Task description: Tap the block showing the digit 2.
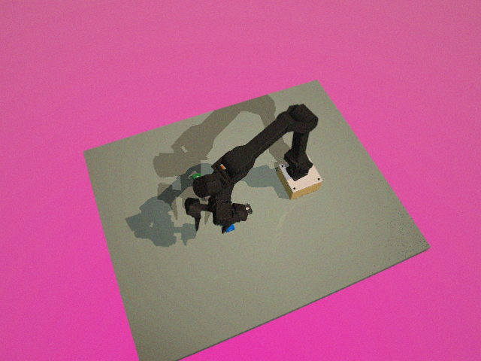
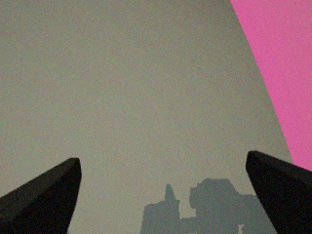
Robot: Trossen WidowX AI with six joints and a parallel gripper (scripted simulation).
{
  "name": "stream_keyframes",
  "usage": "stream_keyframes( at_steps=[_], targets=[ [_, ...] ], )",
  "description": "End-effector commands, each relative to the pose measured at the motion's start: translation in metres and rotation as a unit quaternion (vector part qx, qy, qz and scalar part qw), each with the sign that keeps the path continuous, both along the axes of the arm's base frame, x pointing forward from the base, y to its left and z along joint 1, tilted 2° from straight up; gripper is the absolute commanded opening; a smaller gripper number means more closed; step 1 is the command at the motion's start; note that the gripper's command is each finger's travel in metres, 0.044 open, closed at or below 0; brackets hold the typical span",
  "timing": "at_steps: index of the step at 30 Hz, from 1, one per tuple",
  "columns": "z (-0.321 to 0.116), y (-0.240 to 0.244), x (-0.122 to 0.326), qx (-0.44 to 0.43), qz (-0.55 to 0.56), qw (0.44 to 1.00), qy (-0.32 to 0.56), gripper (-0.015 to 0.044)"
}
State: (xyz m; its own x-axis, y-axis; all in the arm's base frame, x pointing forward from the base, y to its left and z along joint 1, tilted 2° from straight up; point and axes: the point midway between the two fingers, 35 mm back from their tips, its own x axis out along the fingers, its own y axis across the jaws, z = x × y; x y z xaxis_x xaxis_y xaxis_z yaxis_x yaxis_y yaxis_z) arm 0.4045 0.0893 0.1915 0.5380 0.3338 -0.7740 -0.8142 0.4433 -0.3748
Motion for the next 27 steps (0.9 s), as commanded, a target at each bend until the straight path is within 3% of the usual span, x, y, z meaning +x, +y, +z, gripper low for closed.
stream_keyframes(
  at_steps=[1, 8, 15, 27],
  targets=[
    [-0.026, -0.07, -0.01, 0.001, -0.127, 0.989, 0.074, 0.04],
    [-0.061, -0.186, -0.062, 0.018, -0.356, 0.914, 0.196, 0.04],
    [-0.085, -0.268, -0.148, 0.049, -0.556, 0.772, 0.303, 0.04],
    [-0.088, -0.275, -0.16, 0.053, -0.577, 0.752, 0.314, 0.04]
  ],
)
